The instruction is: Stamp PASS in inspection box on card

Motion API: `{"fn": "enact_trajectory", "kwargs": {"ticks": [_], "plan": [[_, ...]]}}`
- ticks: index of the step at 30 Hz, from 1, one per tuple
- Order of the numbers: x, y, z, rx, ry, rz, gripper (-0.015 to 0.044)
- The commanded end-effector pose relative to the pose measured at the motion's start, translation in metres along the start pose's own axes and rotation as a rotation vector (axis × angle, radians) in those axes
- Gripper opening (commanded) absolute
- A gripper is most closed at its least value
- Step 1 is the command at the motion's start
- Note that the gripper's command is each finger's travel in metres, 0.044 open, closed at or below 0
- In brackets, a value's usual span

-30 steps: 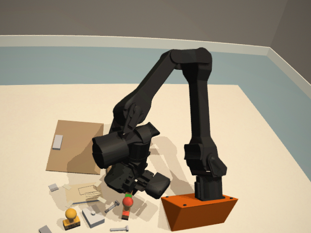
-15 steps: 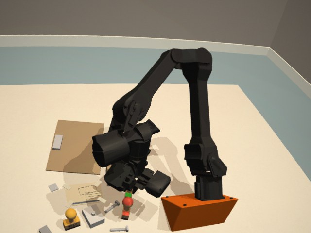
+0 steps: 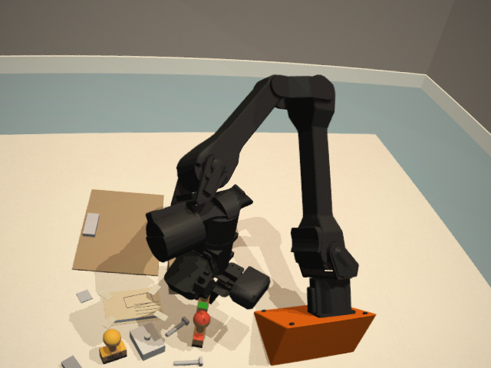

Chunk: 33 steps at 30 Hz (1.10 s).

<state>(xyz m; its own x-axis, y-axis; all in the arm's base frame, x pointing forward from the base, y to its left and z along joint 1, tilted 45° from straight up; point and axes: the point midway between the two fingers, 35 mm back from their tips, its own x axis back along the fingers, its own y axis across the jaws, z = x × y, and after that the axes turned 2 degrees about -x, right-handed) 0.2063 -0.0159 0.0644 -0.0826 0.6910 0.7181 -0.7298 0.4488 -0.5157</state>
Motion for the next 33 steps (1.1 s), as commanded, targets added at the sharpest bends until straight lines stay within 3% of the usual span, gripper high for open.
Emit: {"fn": "enact_trajectory", "kwargs": {"ticks": [1,33], "plan": [[0.003,0.0,-0.001,-0.004,-0.003,-0.003,0.0],[0.018,0.0,-0.001,-0.003,-0.003,-0.004,0.0]]}}
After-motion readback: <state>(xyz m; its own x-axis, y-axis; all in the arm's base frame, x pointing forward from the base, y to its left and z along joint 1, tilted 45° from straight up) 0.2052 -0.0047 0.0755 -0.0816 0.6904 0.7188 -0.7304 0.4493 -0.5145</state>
